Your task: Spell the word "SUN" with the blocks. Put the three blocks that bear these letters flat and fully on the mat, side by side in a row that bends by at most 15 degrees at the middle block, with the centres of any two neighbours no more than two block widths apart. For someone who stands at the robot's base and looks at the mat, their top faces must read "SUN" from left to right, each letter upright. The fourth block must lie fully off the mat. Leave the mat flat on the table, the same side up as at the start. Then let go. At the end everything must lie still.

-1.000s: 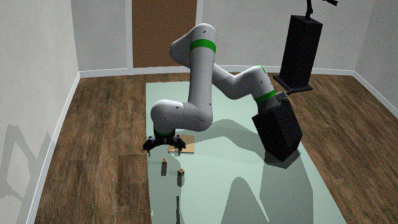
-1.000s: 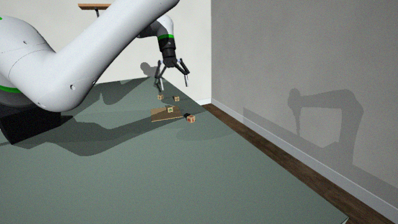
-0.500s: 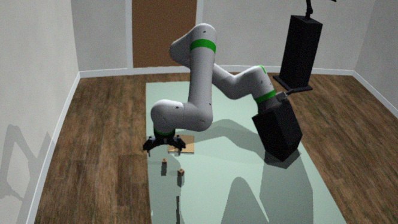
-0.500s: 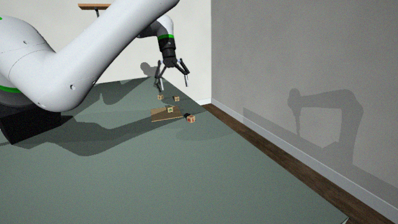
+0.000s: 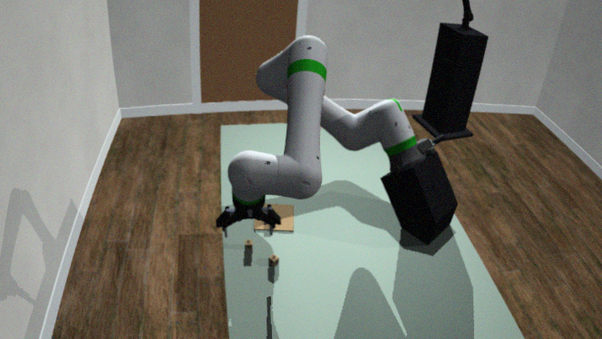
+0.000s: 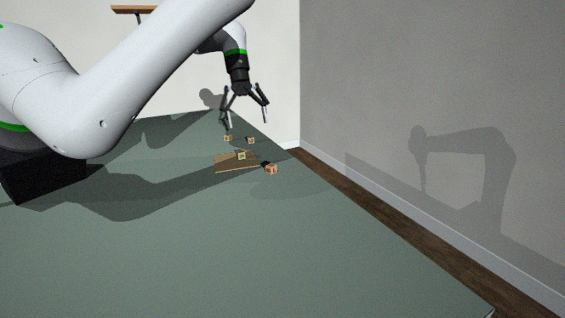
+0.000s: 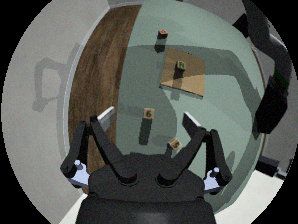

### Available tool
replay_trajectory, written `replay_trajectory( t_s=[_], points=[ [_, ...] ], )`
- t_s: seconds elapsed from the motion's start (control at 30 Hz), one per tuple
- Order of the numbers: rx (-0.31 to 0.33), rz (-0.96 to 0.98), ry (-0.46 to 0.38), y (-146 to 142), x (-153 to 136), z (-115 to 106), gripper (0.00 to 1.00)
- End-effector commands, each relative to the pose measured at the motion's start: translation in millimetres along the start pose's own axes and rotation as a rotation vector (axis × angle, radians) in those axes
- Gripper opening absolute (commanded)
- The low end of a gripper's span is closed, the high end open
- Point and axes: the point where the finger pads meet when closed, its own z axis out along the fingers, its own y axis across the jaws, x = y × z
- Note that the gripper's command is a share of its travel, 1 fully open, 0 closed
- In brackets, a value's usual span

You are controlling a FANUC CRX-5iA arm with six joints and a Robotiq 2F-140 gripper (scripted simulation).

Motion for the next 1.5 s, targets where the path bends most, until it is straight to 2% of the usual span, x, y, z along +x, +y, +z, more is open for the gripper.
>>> replay_trajectory(
  t_s=[0.0, 0.07, 0.17, 0.23, 0.27, 0.33, 0.4, 0.53, 1.47],
  points=[
    [0.000, 0.000, 0.000, -0.1, -0.1, -0.2, 1.00],
    [0.000, 0.000, 0.000, 2.4, 6.3, 1.2, 1.00],
    [0.001, 0.001, 0.001, 27.3, 57.7, 15.4, 1.00],
    [0.001, 0.001, 0.001, 27.3, 57.7, 15.4, 1.00],
    [0.001, 0.001, 0.001, 40.4, 79.5, 22.7, 1.00],
    [0.001, 0.001, 0.001, 41.1, 80.5, 23.1, 1.00],
    [0.001, 0.000, 0.000, 62.7, 111.1, 34.8, 1.00],
    [0.000, 0.000, 0.000, 80.5, 133.0, 44.3, 1.00],
    [0.000, 0.000, 0.000, 81.2, 133.8, 44.6, 1.00]
  ],
)
